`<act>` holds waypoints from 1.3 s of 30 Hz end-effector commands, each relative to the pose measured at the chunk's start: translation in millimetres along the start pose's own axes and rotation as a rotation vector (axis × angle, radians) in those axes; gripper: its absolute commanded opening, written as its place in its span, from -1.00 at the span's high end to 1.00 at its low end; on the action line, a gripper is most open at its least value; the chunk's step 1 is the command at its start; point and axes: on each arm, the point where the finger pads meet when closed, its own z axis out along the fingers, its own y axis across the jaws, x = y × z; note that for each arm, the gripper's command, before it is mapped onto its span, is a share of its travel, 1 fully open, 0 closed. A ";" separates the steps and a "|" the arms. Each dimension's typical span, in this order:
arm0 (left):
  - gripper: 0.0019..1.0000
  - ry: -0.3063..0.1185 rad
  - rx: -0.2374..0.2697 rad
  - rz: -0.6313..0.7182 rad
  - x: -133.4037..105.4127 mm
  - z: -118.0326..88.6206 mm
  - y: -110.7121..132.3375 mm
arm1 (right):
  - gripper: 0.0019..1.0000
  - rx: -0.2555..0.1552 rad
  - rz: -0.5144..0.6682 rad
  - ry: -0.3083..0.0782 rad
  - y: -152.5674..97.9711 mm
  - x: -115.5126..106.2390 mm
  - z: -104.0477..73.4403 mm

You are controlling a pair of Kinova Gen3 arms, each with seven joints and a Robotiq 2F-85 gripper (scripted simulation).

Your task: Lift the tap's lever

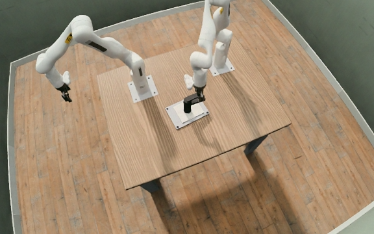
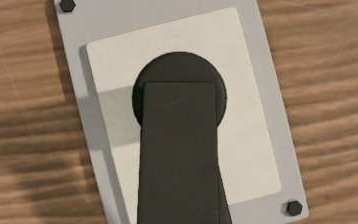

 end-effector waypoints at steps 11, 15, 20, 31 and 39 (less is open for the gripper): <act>-0.47 0.001 0.002 0.000 0.3 -0.8 -0.4 | -1.00 0.000 0.000 -0.002 0.0 -0.4 -0.7; -0.47 0.001 0.002 0.000 0.3 -0.8 -0.4 | -1.00 0.000 0.000 -0.002 0.0 -0.4 -0.7; -0.47 0.001 0.002 0.000 0.3 -0.8 -0.4 | -1.00 0.000 0.000 -0.002 0.0 -0.4 -0.7; -0.47 0.001 0.002 0.000 0.3 -0.8 -0.4 | -1.00 0.000 0.000 -0.002 0.0 -0.4 -0.7; -0.47 0.001 0.002 0.000 0.3 -4.9 -0.4 | -1.00 0.000 0.000 -0.002 0.0 -0.4 -0.7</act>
